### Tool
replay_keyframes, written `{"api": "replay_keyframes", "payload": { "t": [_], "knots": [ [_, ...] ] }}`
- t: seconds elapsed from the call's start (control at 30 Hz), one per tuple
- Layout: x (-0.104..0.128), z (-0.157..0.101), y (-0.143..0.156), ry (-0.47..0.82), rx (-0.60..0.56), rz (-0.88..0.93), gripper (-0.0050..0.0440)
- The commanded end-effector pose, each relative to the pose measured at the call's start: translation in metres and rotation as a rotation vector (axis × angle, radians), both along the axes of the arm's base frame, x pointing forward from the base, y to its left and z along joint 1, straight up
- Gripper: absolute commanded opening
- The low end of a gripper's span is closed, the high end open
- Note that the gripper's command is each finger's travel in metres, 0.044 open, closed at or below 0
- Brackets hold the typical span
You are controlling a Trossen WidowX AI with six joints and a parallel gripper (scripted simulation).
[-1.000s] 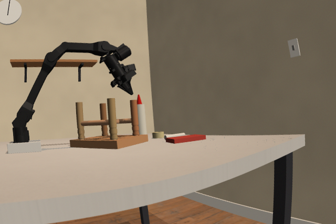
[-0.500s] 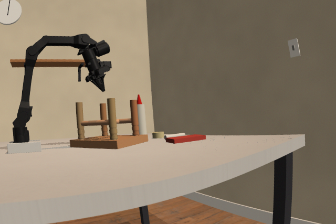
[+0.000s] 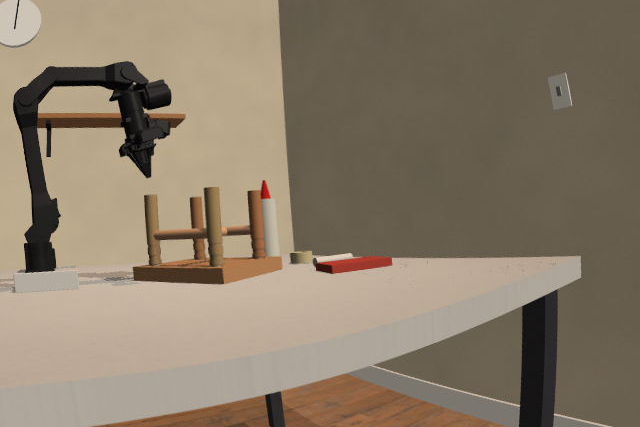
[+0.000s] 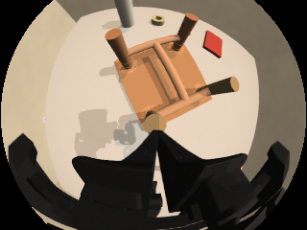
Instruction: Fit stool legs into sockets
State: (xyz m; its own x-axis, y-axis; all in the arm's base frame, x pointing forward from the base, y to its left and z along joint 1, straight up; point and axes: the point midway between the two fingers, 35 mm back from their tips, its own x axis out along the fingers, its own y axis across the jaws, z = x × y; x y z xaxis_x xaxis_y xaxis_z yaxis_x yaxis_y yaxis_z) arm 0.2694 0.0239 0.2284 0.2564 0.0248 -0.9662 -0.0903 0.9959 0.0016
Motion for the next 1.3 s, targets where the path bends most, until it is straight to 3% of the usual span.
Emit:
{"api": "replay_keyframes", "payload": {
  "t": [0.0, 0.27, 1.27],
  "knots": [
    [-0.004, -0.001, 0.001, 0.006, 0.002, 0.005, 0.0],
    [-0.005, -0.026, 0.001, 0.006, 0.002, 0.005, 0.0],
    [-0.004, -0.051, 0.001, 0.006, 0.002, 0.005, 0.0]
  ]
}}
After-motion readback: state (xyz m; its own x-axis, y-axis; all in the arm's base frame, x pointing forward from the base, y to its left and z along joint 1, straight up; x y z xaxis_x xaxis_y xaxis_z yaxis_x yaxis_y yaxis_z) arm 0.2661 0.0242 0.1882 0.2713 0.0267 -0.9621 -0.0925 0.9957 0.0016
